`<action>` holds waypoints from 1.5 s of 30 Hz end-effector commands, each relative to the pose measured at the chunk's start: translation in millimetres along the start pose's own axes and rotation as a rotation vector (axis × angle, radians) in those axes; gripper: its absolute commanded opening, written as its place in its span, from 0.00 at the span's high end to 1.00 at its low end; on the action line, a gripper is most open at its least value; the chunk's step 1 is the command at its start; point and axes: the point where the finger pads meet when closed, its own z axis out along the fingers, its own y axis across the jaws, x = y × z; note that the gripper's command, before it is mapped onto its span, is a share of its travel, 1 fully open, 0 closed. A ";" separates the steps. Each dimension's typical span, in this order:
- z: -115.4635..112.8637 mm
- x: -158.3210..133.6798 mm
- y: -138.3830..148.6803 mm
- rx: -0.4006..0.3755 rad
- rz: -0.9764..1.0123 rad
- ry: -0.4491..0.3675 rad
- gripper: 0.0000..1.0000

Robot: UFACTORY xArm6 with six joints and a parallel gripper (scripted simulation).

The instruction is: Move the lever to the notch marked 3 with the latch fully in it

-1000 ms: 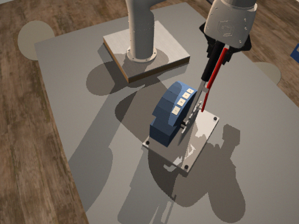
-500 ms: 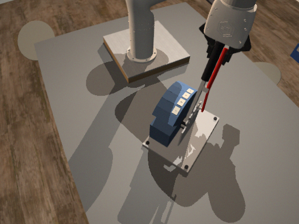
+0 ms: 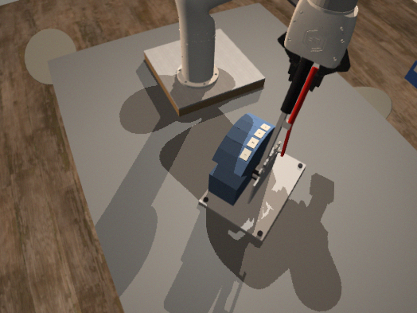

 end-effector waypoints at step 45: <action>-15.6 -50.3 0.5 -0.002 0.000 -0.001 1.00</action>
